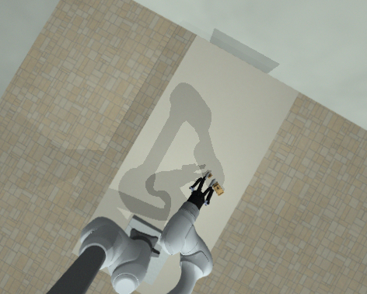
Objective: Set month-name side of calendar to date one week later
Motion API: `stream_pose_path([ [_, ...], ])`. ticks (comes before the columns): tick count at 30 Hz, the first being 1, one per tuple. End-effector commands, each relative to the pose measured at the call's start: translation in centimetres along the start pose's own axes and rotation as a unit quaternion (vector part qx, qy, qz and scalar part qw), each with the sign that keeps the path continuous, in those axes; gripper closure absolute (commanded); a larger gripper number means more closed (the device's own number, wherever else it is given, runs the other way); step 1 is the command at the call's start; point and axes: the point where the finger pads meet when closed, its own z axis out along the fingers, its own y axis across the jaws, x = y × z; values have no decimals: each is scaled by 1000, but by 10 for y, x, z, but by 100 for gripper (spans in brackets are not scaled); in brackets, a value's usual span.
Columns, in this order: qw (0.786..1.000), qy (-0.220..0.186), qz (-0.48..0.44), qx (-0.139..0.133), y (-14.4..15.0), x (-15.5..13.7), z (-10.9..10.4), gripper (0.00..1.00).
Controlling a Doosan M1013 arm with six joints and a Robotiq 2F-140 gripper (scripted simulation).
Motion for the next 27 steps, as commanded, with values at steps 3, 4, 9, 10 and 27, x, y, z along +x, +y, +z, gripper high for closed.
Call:
stream_pose_path([
  [3, 1000, -3, 0, -6, 0, 0, 0, 64],
  [4, 1000, -3, 0, -6, 0, 0, 0, 64],
  [9, 1000, -3, 0, -6, 0, 0, 0, 64],
  [10, 1000, -3, 0, -6, 0, 0, 0, 64],
  [27, 1000, -3, 0, -6, 0, 8, 8, 64],
])
